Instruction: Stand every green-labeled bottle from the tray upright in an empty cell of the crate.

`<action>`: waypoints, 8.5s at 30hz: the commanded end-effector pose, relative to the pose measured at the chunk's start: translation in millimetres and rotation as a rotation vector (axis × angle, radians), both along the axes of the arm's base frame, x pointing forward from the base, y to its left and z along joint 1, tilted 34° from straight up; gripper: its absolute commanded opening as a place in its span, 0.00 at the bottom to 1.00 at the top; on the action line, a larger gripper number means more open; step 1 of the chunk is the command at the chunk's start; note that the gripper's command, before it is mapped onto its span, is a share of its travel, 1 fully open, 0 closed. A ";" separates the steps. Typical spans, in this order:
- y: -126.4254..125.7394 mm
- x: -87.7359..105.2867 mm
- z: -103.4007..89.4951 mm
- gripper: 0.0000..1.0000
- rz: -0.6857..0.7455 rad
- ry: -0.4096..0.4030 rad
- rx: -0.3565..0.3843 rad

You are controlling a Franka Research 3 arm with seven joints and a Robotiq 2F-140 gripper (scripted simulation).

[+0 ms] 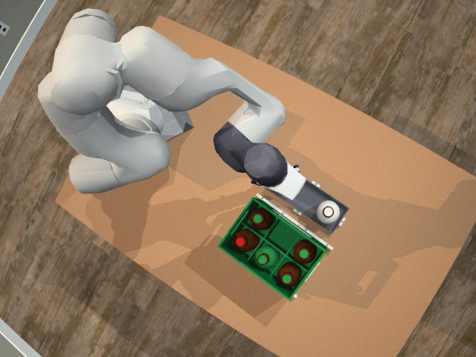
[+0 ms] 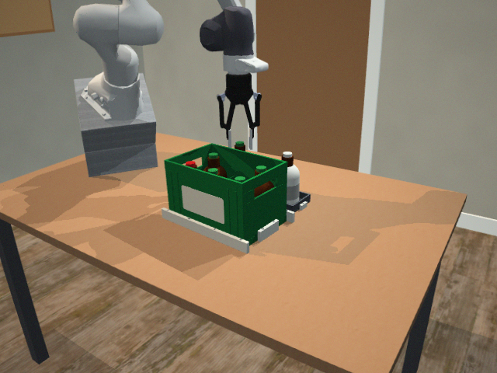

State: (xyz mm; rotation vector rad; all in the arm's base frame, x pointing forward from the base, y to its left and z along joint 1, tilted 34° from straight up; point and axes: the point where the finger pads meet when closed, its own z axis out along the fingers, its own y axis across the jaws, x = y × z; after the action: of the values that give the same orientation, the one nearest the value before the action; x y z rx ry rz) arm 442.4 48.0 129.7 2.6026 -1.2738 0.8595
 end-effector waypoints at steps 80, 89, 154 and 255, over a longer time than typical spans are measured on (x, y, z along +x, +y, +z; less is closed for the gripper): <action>1.2 0.8 -0.1 0.00 0.007 0.001 -0.002; 1.2 0.8 -0.1 0.00 0.007 0.001 -0.002; 13.9 -15.4 34.2 0.00 0.007 0.001 -0.002; 27.8 -31.6 70.2 0.00 0.007 0.001 -0.002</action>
State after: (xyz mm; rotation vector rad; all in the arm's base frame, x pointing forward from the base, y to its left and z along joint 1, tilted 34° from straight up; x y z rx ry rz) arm 410.2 72.2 196.4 2.6054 -1.2591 0.8533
